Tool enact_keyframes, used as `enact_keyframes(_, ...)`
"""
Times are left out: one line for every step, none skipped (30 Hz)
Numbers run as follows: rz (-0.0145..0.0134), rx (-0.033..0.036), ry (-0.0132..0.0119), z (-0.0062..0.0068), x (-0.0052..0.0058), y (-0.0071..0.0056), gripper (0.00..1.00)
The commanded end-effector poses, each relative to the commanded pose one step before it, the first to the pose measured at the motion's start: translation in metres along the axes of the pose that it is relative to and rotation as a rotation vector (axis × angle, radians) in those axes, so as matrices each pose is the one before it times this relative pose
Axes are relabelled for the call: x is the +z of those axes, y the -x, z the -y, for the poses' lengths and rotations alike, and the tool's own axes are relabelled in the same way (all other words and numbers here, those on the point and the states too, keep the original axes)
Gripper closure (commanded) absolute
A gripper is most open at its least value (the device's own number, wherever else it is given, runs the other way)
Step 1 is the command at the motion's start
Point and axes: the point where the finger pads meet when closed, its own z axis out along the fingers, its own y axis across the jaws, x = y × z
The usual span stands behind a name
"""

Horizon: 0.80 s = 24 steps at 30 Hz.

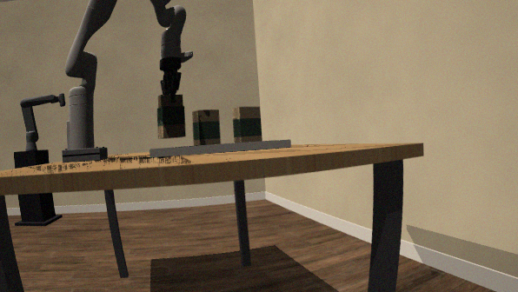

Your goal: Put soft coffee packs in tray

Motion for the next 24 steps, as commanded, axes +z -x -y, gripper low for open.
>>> enact_keyframes(-0.00083, 0.00493, 0.00049, -0.01267, -0.00155, 0.00465, 0.73)
enact_keyframes(0.00011, 0.00439, 0.00011, -0.00676, 0.00000, 0.00265, 0.73)
enact_keyframes(0.00008, -0.00007, 0.00005, -0.00561, 0.00000, 0.00222, 0.73)
enact_keyframes(-0.00032, 0.00013, 0.00008, -0.00581, -0.00009, 0.00204, 0.73)
enact_keyframes(-0.00069, 0.00031, 0.00012, -0.00595, -0.00017, 0.00187, 0.73)
enact_keyframes(-0.00101, 0.00048, 0.00018, -0.00606, -0.00025, 0.00172, 0.73)
enact_keyframes(-0.00135, 0.00066, 0.00026, -0.00613, -0.00033, 0.00153, 0.73)
enact_keyframes(-0.00089, 0.00043, 0.00024, -0.00602, -0.00023, 0.00175, 0.73)
enact_keyframes(-0.00002, -0.00001, 0.00013, -0.00576, -0.00003, 0.00218, 0.73)
enact_keyframes(-0.00002, -0.00001, 0.00013, -0.00560, -0.00003, 0.00213, 0.73)
enact_keyframes(-0.00002, -0.00001, 0.00012, -0.00540, -0.00003, 0.00205, 0.73)
enact_keyframes(-0.00002, -0.00001, 0.00012, -0.00515, -0.00003, 0.00196, 0.73)
enact_keyframes(-0.00001, -0.00001, 0.00011, -0.00486, -0.00002, 0.00185, 0.73)
enact_keyframes(-0.00001, -0.00001, 0.00010, -0.00454, -0.00002, 0.00173, 0.73)
enact_keyframes(-0.00001, -0.00001, 0.00009, -0.00418, -0.00002, 0.00159, 0.73)
enact_keyframes(0.00000, 0.00000, 0.00000, 0.00000, 0.00000, 0.00000, 0.73)
enact_keyframes(0.00000, 0.00000, 0.00000, 0.00000, 0.00000, 0.00000, 0.73)
enact_keyframes(0.00000, -0.00366, 0.00003, -0.00277, -0.00001, 0.00077, 0.73)
enact_keyframes(-0.00001, 0.00132, 0.00010, -0.00374, -0.00002, 0.00153, 0.73)
enact_keyframes(0.00000, 0.00008, 0.00007, -0.00296, -0.00001, 0.00114, 0.73)
enact_keyframes(0.00000, -0.00140, 0.00003, -0.00213, -0.00001, 0.00068, 0.73)
enact_keyframes(0.00000, -0.00194, 0.00002, -0.00154, 0.00000, 0.00042, 0.73)
enact_keyframes(0.00000, -0.00001, 0.00004, -0.00165, -0.00001, 0.00062, 0.73)
enact_keyframes(0.00000, 0.00000, 0.00003, -0.00125, -0.00001, 0.00048, 0.73)
